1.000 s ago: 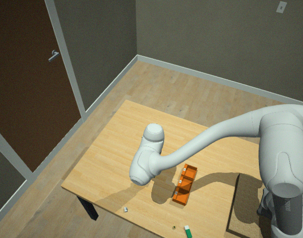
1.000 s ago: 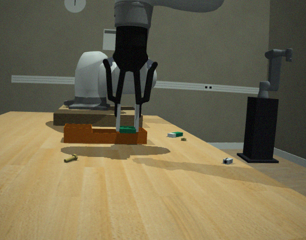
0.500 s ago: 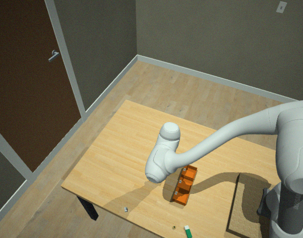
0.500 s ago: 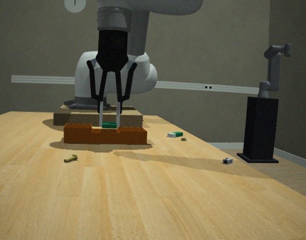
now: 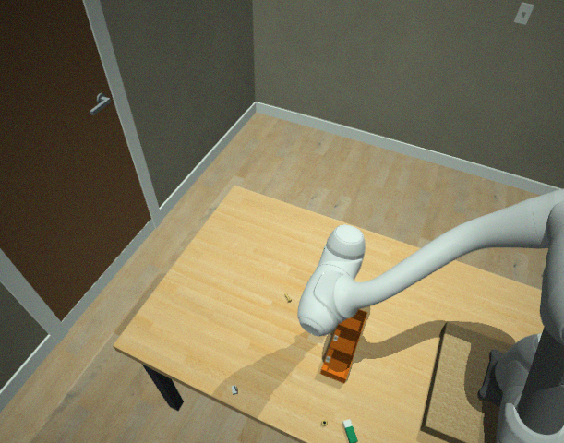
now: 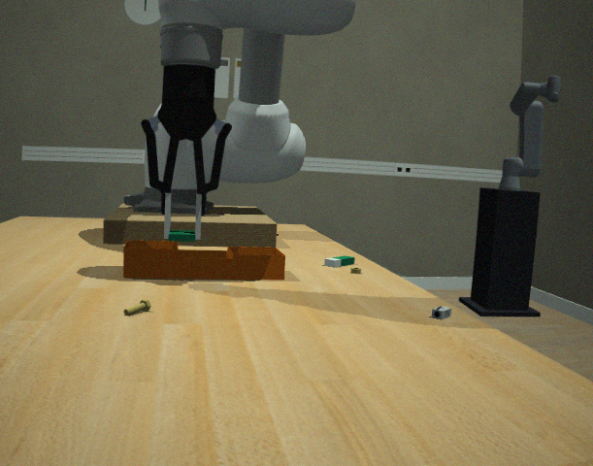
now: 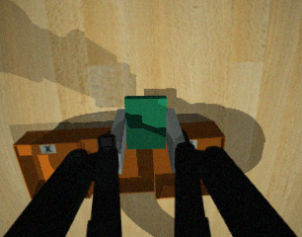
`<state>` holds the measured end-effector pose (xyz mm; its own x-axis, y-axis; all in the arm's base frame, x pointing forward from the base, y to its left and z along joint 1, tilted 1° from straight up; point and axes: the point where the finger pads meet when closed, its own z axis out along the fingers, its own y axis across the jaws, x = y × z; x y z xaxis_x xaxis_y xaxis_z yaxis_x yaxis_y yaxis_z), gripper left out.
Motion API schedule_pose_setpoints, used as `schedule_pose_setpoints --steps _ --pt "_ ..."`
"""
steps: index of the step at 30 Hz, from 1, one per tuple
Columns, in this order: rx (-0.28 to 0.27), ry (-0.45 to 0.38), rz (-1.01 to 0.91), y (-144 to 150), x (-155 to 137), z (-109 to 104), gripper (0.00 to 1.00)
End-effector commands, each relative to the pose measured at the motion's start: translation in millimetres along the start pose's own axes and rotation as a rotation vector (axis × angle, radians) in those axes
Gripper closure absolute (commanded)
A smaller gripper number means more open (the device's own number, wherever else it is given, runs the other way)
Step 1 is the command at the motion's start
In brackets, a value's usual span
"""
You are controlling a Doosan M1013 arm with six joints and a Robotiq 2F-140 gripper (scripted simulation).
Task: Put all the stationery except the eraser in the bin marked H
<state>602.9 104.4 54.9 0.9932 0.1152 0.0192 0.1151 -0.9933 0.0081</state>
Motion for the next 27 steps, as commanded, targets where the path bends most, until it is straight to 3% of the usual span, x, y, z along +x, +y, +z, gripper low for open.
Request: schedule_pose_setpoints --steps 1,17,27 --pt "0.0 0.0 0.0 8 -13 0 0.71" --pt "0.0 0.0 -0.044 51 -82 0 0.71" --pt "0.0 0.0 -0.044 51 -82 0 0.71"
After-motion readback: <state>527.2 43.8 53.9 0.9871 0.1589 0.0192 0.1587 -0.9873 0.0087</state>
